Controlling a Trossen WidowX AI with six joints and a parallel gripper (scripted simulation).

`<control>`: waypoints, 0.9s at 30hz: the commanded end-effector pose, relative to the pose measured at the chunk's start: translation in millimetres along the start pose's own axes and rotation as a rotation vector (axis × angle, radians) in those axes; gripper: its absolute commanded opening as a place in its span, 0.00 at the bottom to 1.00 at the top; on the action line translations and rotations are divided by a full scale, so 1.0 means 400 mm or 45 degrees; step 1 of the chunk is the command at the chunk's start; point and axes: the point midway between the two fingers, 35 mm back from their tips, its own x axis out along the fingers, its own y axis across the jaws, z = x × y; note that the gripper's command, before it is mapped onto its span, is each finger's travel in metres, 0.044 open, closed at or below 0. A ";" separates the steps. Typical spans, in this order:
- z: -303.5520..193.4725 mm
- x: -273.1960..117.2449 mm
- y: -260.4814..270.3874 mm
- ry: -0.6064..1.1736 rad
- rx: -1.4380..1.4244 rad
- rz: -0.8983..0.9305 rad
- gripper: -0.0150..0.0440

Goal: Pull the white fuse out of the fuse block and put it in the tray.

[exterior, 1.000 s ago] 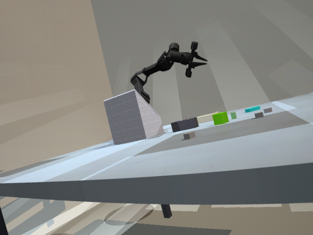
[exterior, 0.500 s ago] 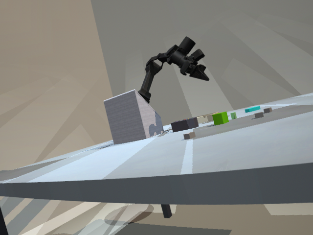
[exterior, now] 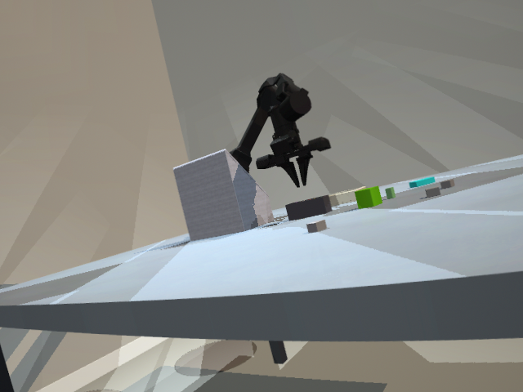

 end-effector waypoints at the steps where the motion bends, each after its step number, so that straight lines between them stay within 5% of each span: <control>1: 0.003 0.006 -0.020 0.031 0.132 -0.051 0.36; 27: 0.000 0.051 -0.031 0.032 0.132 -0.051 0.36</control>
